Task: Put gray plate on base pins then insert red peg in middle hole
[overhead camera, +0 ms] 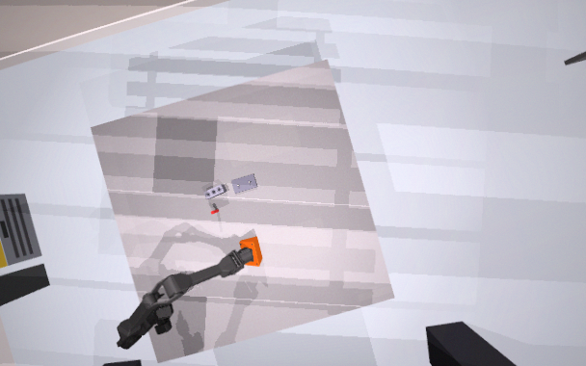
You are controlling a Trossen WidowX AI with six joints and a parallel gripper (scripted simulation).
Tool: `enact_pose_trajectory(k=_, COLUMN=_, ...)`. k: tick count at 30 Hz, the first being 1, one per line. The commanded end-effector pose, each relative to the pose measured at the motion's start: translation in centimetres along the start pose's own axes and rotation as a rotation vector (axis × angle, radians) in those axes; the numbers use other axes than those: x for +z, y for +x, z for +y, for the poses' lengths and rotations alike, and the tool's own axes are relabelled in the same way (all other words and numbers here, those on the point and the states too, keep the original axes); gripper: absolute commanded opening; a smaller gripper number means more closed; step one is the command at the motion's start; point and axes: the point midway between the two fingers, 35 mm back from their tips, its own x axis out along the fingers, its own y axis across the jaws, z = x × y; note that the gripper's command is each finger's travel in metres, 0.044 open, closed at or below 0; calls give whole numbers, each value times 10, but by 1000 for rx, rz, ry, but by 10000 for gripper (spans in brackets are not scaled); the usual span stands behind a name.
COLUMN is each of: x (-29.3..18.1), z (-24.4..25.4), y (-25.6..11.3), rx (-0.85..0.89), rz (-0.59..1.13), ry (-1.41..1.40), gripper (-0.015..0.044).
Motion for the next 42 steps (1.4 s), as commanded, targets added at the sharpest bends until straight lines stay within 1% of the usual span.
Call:
enact_pose_trajectory(k=1, x=-2, z=22, y=23, rx=52, rz=-36, ry=223, gripper=440)
enact_pose_trajectory(k=7, x=-1, z=73, y=53, rx=143, rz=-72, ry=773, gripper=440)
enact_pose_trajectory(k=13, x=18, z=151, y=80, rx=316, rz=-84, ry=1423, gripper=440)
enact_pose_trajectory(k=17, x=33, z=188, y=87, rx=397, rz=-66, ry=1733, gripper=440)
enact_pose_trajectory(k=21, x=48, z=222, y=89, rx=453, rz=-30, ry=1972, gripper=440)
enact_pose_trajectory(k=26, x=73, z=262, y=93, rx=529, rz=13, ry=2376, gripper=440)
enact_pose_trajectory(k=31, x=117, z=309, y=92, rx=665, rz=86, ry=2958, gripper=440)
enact_pose_trajectory(k=42, x=192, z=369, y=76, rx=868, rz=299, ry=3853, gripper=440)
